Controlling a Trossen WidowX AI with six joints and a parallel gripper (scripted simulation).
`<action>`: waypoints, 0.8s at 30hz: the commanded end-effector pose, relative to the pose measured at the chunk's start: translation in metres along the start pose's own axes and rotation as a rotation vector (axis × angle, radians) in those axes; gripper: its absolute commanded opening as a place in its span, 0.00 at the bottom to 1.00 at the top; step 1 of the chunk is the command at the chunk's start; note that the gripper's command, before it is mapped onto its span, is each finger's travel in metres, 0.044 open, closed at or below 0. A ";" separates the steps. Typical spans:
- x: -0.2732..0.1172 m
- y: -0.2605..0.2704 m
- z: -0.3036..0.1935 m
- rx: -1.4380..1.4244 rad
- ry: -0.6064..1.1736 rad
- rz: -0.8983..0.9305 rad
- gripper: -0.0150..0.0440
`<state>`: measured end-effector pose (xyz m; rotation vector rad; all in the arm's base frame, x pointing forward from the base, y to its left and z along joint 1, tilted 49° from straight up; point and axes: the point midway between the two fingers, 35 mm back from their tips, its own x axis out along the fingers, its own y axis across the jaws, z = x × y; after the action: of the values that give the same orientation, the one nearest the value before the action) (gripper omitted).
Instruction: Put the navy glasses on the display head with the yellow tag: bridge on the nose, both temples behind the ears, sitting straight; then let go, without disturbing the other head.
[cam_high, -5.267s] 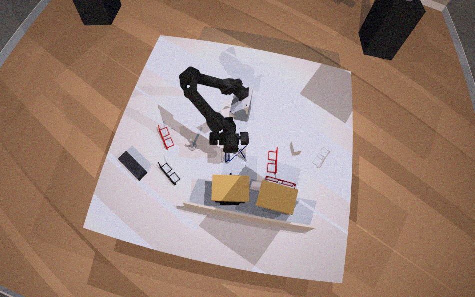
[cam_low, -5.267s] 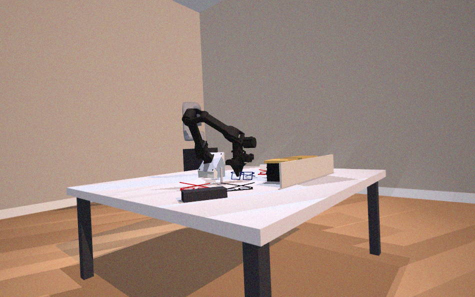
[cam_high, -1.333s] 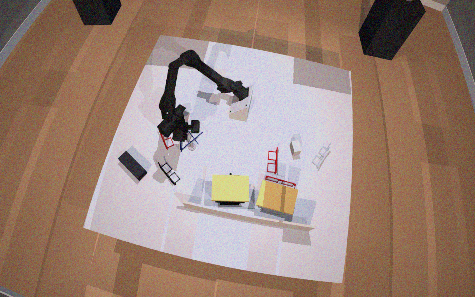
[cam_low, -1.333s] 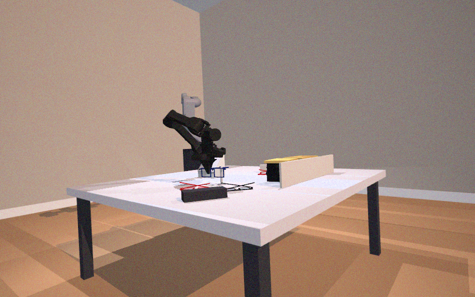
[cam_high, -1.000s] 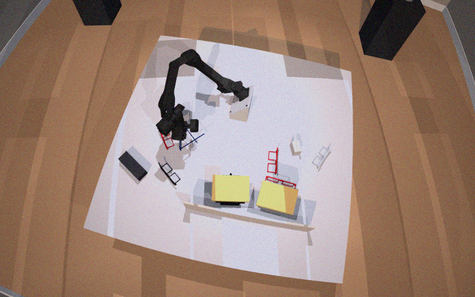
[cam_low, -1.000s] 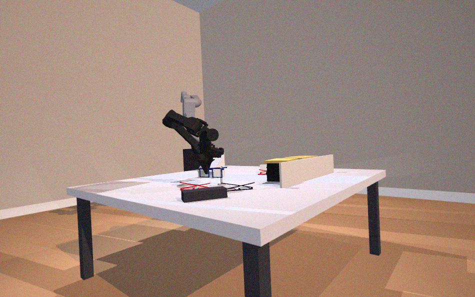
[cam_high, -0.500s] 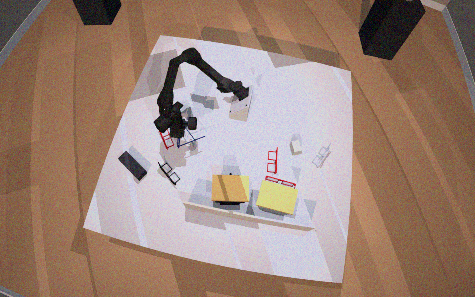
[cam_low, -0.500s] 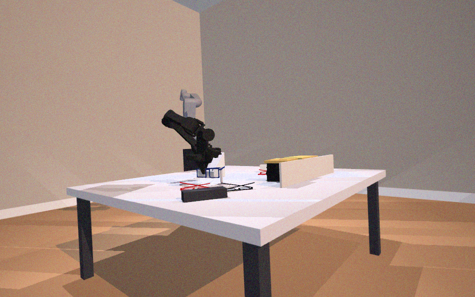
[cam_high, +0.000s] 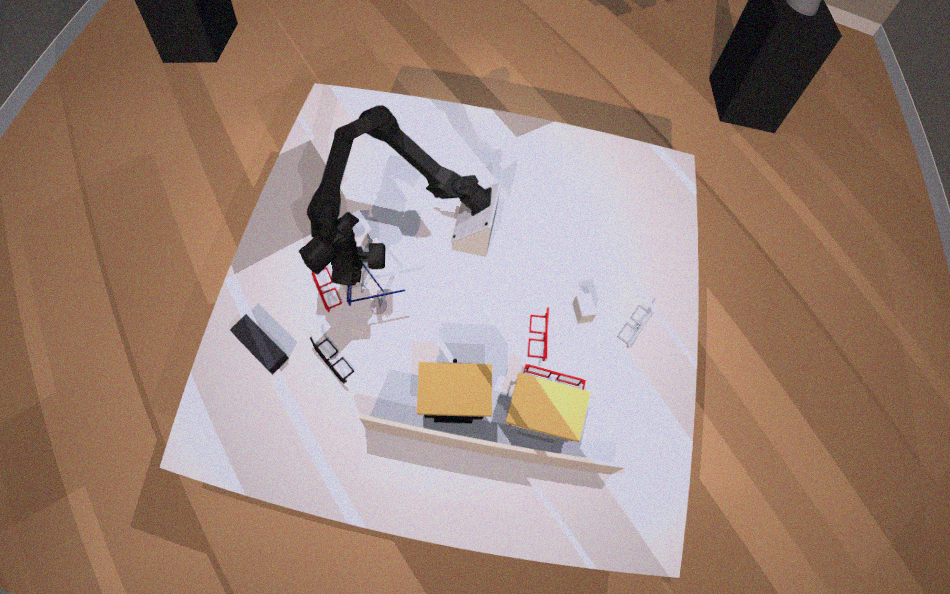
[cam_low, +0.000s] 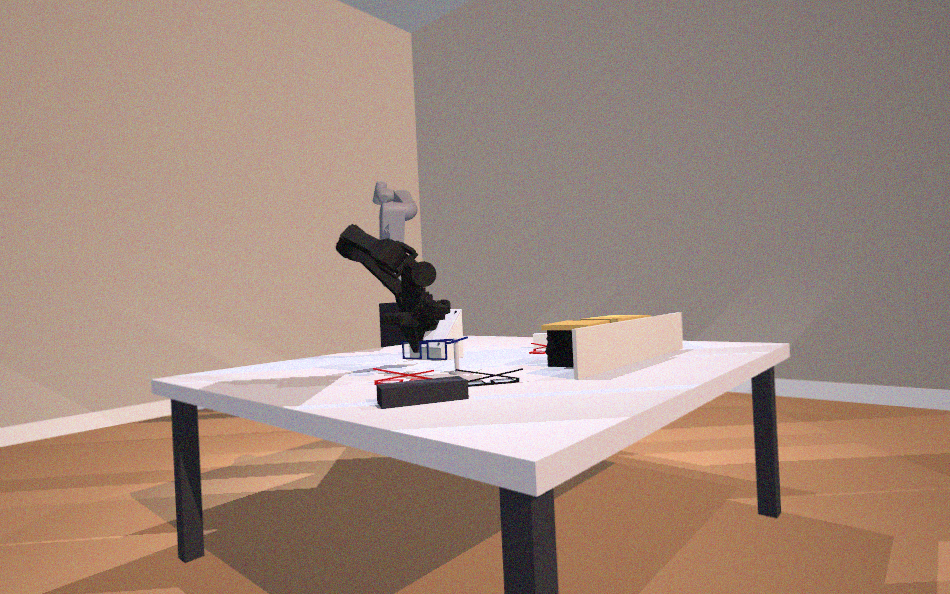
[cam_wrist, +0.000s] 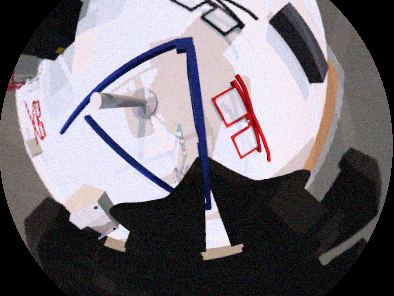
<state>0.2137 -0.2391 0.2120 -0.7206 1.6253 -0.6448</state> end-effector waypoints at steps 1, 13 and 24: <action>0.000 -0.001 -0.004 -0.001 -0.003 0.000 0.25; 0.000 -0.003 -0.012 -0.001 -0.002 0.000 0.25; 0.000 -0.004 -0.013 -0.001 -0.002 0.000 0.25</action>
<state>0.2004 -0.2410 0.2172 -0.7192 1.6233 -0.6489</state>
